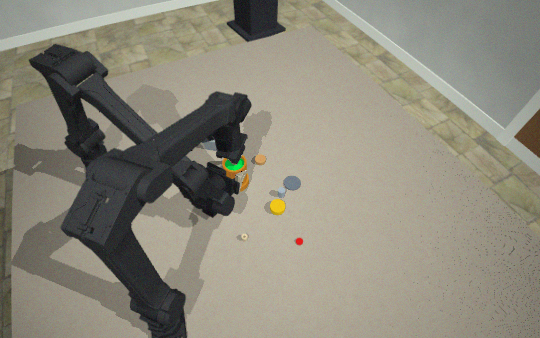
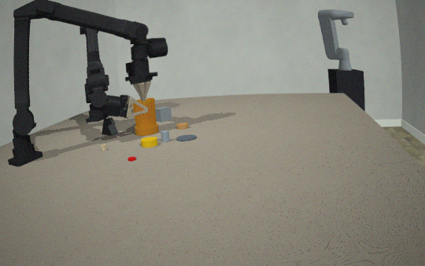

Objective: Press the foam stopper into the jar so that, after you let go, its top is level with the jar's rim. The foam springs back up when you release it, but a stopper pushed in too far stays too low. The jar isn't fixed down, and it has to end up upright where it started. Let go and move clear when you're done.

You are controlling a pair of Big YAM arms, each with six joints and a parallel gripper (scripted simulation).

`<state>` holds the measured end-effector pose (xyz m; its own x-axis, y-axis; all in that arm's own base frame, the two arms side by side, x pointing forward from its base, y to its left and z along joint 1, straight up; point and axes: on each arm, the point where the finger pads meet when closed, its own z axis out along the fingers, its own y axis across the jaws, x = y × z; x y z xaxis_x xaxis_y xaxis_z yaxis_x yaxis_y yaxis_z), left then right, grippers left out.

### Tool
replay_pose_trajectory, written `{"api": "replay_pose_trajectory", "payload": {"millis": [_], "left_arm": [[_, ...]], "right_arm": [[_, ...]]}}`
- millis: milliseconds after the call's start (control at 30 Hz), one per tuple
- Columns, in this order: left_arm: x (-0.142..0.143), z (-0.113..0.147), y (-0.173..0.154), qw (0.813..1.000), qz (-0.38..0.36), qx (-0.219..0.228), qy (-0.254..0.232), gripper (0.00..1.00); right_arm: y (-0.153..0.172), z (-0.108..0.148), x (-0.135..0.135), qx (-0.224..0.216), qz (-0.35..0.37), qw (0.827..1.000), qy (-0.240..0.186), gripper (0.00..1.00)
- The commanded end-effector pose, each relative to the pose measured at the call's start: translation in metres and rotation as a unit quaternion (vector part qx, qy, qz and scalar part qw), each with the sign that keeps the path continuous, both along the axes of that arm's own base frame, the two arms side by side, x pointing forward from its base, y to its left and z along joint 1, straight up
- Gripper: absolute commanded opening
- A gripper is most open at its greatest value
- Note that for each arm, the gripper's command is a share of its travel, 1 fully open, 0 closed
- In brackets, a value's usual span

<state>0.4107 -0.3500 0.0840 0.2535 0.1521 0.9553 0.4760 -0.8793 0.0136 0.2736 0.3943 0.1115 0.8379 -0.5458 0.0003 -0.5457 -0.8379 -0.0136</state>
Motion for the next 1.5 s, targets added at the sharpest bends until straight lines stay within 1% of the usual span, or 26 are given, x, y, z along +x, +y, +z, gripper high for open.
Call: {"api": "replay_pose_trajectory", "payload": {"millis": [0, 433, 467, 567, 633, 667, 800, 867, 900, 933, 1000, 1033, 1067, 1100, 1133, 1200, 1233, 1267, 1300, 1333, 1400, 1433, 1467], "left_arm": [[0.003, 0.013, -0.016, 1.0, -0.012, 0.006, 0.002, 0.64], [0.003, 0.013, -0.016, 1.0, -0.012, 0.006, 0.002, 0.64], [0.003, 0.013, -0.016, 1.0, -0.012, 0.006, 0.002, 0.64], [0.003, 0.013, -0.016, 1.0, -0.012, 0.006, 0.002, 0.64], [0.003, 0.013, -0.016, 1.0, -0.012, 0.006, 0.002, 0.64], [0.003, 0.013, -0.016, 1.0, -0.012, 0.006, 0.002, 0.64], [0.003, 0.013, -0.016, 1.0, -0.012, 0.006, 0.002, 0.64], [0.003, 0.013, -0.016, 1.0, -0.012, 0.006, 0.002, 0.64], [0.003, 0.013, -0.016, 1.0, -0.012, 0.006, 0.002, 0.64], [0.003, 0.013, -0.016, 1.0, -0.012, 0.006, 0.002, 0.64], [0.003, 0.013, -0.016, 1.0, -0.012, 0.006, 0.002, 0.64], [0.003, 0.013, -0.016, 1.0, -0.012, 0.006, 0.002, 0.64], [0.003, 0.013, -0.016, 1.0, -0.012, 0.006, 0.002, 0.64], [0.003, 0.013, -0.016, 1.0, -0.012, 0.006, 0.002, 0.64], [0.003, 0.013, -0.016, 1.0, -0.012, 0.006, 0.002, 0.64], [0.003, 0.013, -0.016, 1.0, -0.012, 0.006, 0.002, 0.64], [0.003, 0.013, -0.016, 1.0, -0.012, 0.006, 0.002, 0.64], [0.003, 0.013, -0.016, 1.0, -0.012, 0.006, 0.002, 0.64], [0.003, 0.013, -0.016, 1.0, -0.012, 0.006, 0.002, 0.64], [0.003, 0.013, -0.016, 1.0, -0.012, 0.006, 0.002, 0.64], [0.003, 0.013, -0.016, 1.0, -0.012, 0.006, 0.002, 0.64], [0.003, 0.013, -0.016, 1.0, -0.012, 0.006, 0.002, 0.64], [0.003, 0.013, -0.016, 1.0, -0.012, 0.006, 0.002, 0.64]], "right_arm": [[-0.005, -0.038, 0.002, -0.027, -0.003, 1.0, 0.016, 0.0], [-0.006, -0.042, 0.002, -0.028, -0.003, 0.999, 0.016, 0.0], [-0.003, -0.032, 0.001, -0.02, -0.002, 1.0, 0.011, 0.0], [-0.009, -0.028, 0.0, -0.029, -0.003, 0.999, 0.017, 0.0], [0.004, -0.011, 0.009, -0.014, -0.003, 1.0, 0.006, 0.0], [-0.001, -0.016, 0.006, -0.02, -0.003, 1.0, 0.011, 0.0], [0.004, -0.003, 0.009, -0.015, -0.003, 1.0, 0.007, 0.0], [0.003, 0.0, 0.008, -0.017, -0.003, 1.0, 0.008, 0.0], [-0.002, -0.005, 0.005, -0.022, -0.003, 1.0, 0.012, 0.0], [0.001, 0.0, 0.007, -0.019, -0.003, 1.0, 0.01, 0.0], [0.001, 0.0, 0.007, -0.019, -0.003, 1.0, 0.01, 0.0], [0.004, 0.004, 0.006, -0.016, -0.002, 1.0, 0.008, 0.0], [0.007, 0.011, 0.011, -0.01, -0.003, 1.0, 0.004, 0.0], [0.003, 0.009, 0.009, -0.015, -0.003, 1.0, 0.007, 0.0], [0.006, 0.015, 0.01, -0.011, -0.003, 1.0, 0.005, 0.0], [0.0, 0.01, 0.006, -0.02, -0.003, 1.0, 0.01, 0.0], [0.009, 0.031, 0.013, 0.0, -0.003, 1.0, -0.003, 0.0], [0.005, 0.03, 0.009, -0.004, -0.003, 1.0, 0.0, 0.0], [0.006, 0.039, 0.011, 0.003, -0.003, 1.0, -0.005, 0.0], [0.008, 0.053, 0.012, 0.014, -0.003, 1.0, -0.013, 0.0], [0.008, 0.048, 0.012, 0.006, -0.003, 1.0, -0.008, 0.0], [0.005, 0.048, 0.009, 0.005, -0.003, 1.0, -0.006, 0.0], [0.008, 0.05, 0.011, 0.006, -0.003, 1.0, -0.007, 0.0]]}}
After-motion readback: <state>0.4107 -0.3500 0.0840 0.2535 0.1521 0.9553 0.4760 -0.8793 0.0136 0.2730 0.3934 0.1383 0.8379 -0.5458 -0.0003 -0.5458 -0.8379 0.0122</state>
